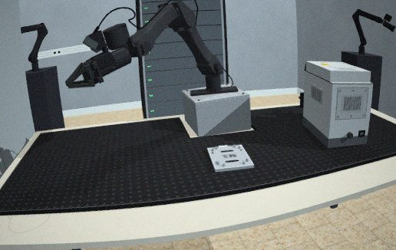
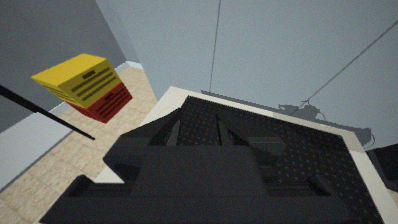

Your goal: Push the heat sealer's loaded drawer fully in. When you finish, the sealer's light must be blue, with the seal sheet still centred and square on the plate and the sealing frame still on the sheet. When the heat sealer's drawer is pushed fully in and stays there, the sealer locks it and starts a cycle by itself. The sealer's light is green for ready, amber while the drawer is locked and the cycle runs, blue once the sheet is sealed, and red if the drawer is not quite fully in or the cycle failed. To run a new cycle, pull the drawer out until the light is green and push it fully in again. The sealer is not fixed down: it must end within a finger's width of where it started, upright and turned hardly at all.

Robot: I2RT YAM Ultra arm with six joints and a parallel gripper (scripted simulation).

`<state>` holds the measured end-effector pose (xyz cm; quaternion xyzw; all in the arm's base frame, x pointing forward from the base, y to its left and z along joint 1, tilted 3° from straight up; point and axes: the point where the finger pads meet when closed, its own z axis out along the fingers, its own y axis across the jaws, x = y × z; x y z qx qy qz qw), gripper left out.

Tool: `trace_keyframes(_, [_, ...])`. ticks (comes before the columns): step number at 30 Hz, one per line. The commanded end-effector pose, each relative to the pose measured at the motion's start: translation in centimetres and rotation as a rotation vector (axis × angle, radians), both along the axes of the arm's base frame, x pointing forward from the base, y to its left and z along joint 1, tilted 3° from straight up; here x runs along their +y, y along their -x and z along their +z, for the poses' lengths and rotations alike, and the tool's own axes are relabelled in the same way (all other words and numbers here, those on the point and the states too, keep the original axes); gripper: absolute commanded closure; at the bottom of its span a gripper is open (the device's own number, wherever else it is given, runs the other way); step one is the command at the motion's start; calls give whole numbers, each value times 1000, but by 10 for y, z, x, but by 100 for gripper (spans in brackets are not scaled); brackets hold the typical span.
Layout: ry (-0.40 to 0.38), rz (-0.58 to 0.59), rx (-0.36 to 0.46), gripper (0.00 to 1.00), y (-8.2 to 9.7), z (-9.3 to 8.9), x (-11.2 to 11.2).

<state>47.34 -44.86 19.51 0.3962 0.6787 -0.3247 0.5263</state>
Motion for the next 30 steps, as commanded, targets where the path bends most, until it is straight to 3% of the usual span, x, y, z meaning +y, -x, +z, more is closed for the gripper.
trace_keyframes(1, [45, 1, -65, 55, -2, 45, 1])
trace_keyframes(20, [45, 1, -65, 55, -2, 45, 1])
trace_keyframes(22, [40, 64, -38, 55, -2, 46, 3])
trace_keyframes(24, [32, 118, -25, 55, -15, 45, 19])
trace_keyframes(30, [28, 100, -39, 55, -26, 50, 37])
